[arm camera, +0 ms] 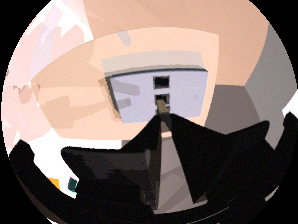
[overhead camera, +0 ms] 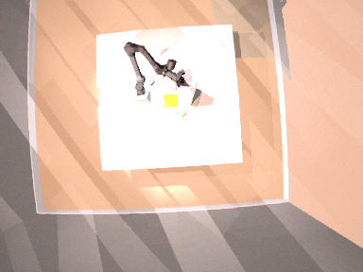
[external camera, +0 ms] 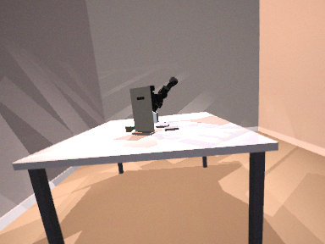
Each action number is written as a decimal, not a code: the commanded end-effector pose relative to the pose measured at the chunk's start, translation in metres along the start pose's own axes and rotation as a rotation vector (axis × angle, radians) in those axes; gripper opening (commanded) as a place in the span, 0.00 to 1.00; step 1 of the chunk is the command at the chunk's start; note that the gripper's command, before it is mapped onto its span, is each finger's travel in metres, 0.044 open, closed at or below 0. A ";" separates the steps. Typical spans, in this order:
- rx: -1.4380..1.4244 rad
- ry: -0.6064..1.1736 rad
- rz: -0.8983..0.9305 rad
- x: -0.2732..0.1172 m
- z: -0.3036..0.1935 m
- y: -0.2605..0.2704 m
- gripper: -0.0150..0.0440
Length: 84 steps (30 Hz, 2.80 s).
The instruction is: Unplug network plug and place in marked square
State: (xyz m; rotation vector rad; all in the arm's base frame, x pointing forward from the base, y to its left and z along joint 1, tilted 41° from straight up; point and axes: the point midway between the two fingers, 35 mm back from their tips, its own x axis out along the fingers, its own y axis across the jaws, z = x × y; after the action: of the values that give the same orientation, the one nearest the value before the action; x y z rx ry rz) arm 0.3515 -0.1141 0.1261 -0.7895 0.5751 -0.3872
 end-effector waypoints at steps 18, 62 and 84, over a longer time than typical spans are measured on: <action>0.004 0.004 -0.001 -0.010 -0.002 0.000 0.25; 0.005 0.005 0.000 -0.030 -0.003 0.000 0.25; 0.001 0.005 0.002 -0.042 -0.010 -0.035 0.25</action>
State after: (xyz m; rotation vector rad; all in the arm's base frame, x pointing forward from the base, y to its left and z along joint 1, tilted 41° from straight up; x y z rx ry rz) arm 0.3112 -0.1155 0.1506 -0.7836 0.5904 -0.3837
